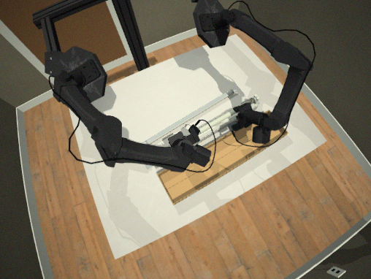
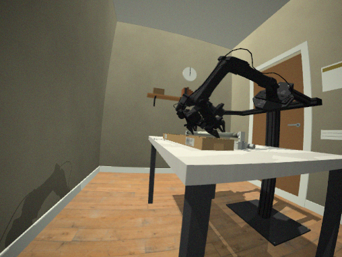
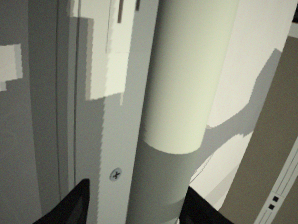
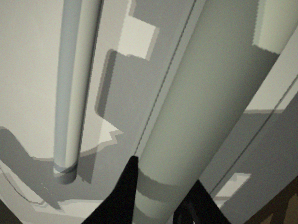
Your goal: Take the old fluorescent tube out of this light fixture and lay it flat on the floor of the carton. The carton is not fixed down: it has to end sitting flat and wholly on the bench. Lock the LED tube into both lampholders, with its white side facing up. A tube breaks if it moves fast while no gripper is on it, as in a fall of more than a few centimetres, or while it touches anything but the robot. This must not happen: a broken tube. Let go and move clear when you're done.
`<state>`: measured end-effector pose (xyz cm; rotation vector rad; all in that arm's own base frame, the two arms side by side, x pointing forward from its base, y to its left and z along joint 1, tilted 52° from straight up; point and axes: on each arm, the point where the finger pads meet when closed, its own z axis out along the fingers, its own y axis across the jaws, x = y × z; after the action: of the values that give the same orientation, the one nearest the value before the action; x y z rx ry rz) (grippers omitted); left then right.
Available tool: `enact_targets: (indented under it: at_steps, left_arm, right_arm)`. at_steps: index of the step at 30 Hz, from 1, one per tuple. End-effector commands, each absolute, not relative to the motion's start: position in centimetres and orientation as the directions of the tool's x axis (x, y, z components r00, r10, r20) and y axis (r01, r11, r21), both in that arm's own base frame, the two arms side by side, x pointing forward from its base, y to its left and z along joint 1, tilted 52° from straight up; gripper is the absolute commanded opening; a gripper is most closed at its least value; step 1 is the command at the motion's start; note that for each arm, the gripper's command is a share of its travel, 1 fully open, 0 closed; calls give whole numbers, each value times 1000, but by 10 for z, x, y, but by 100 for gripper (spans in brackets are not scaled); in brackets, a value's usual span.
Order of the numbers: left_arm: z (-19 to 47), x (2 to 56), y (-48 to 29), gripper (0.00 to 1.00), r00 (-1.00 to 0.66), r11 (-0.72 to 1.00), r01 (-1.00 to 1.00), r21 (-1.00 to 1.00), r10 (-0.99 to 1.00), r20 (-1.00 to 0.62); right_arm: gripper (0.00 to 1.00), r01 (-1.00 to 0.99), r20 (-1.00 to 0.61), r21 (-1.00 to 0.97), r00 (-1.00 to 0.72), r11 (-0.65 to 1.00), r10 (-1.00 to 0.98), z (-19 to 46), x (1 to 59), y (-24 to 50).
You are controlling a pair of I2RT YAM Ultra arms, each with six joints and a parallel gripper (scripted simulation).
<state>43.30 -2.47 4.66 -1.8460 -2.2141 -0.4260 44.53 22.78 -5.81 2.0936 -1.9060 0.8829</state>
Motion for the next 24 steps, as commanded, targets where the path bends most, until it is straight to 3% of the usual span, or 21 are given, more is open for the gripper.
enact_targets:
  at_steps: [1,10,11,24]
  left_arm:
    - [57,441,-38,49,-169,142,984,108,931,323]
    - [57,442,-38,49,-171,142,983,113,932,321]
    - [57,442,-38,49,-171,142,983,113,932,321]
    - [57,442,-38,49,-171,142,983,113,932,321]
  right_arm:
    - [11,-934,500,-320,-25,-157,-866,-58,457,242]
    - [11,-934,500,-320,-25,-157,-866,-58,457,242]
    - [49,-934,500,-320,-25,-157,-866,-58,457,242]
    - [49,-939,498,-302,-10,-163,-867,-59,452,244]
